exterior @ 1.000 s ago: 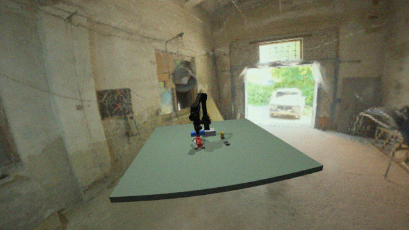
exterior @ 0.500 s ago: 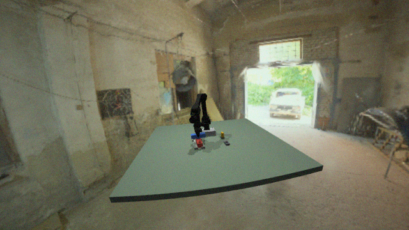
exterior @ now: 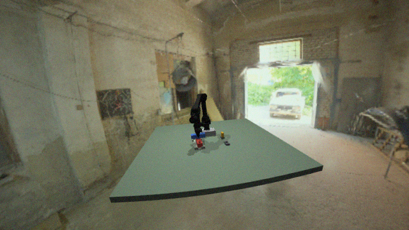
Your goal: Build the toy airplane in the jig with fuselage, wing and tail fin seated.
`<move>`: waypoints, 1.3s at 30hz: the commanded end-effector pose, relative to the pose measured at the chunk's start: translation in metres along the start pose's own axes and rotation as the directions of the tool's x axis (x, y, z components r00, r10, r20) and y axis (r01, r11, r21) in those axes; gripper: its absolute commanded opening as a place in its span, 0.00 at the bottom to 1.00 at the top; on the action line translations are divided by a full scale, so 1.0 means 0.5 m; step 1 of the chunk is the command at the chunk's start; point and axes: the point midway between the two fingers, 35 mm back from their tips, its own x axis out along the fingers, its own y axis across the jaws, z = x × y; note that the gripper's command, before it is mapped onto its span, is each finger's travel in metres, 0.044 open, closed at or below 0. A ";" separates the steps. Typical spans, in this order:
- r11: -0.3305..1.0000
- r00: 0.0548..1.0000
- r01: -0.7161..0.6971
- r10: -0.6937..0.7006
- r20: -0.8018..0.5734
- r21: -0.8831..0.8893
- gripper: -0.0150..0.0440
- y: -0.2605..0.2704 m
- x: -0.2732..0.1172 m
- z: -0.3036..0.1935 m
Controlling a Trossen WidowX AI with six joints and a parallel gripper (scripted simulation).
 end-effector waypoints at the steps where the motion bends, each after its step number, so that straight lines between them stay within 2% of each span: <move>1: 1.000 1.000 0.000 0.000 0.000 0.000 0.53 0.000 -0.001 0.000; 12: 1.000 1.000 0.000 0.000 0.000 0.000 1.00 0.000 -0.001 0.000; 20: 1.000 1.000 0.001 -0.001 -0.001 0.001 1.00 -0.001 -0.005 0.000; 27: 1.000 1.000 0.000 0.000 -0.005 -0.005 1.00 -0.001 -0.168 0.001; 33: 1.000 1.000 0.000 0.000 -0.005 0.010 1.00 -0.009 -0.172 -0.001; 36: 0.974 1.000 0.001 0.000 -0.005 0.228 1.00 -0.010 -0.171 -0.002; 39: 0.868 1.000 0.003 0.000 -0.005 0.497 1.00 -0.010 -0.170 -0.002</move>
